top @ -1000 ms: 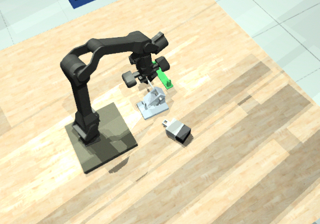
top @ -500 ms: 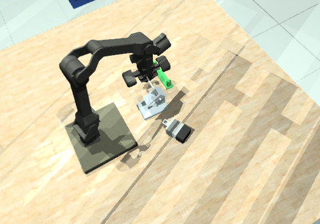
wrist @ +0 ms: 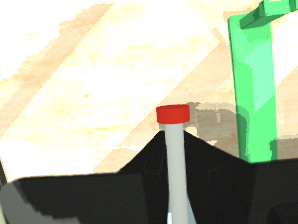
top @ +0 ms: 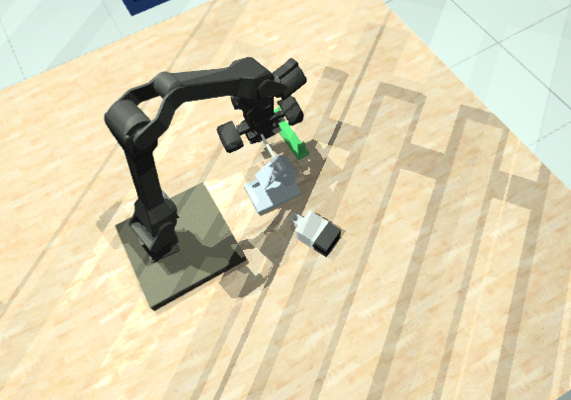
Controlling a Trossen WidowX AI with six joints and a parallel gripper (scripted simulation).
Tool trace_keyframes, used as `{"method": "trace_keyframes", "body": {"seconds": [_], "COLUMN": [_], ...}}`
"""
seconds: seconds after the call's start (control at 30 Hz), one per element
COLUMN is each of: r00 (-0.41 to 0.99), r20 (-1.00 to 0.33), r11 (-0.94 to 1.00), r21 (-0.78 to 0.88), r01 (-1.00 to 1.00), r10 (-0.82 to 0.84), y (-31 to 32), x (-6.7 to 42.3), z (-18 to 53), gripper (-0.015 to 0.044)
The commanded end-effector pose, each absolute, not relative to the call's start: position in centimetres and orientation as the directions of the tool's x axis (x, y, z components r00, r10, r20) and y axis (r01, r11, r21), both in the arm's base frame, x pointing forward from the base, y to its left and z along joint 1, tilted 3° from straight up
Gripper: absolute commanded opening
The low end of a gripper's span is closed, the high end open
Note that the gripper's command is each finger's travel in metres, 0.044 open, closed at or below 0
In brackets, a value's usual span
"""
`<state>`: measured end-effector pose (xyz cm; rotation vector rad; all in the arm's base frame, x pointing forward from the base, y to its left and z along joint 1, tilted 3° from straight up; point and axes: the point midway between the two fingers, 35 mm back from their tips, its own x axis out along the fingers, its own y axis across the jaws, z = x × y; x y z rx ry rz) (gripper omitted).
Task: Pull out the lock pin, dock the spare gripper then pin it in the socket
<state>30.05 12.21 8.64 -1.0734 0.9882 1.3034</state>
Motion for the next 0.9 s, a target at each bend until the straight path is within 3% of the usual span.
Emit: {"method": "trace_keyframes", "body": {"seconds": [0.0,0.87], "r00": [0.037,0.041], "r20": [-0.969,-0.970], "r11": [-0.022,-0.023], "r21": [-0.043,-0.048], "r01": [-0.999,-0.999], "r10": [0.245,0.242], "y": [12.5,14.4], "x": [30.0,30.0], "z": [8.9,9.2], "gripper": [0.0000,0.0000]}}
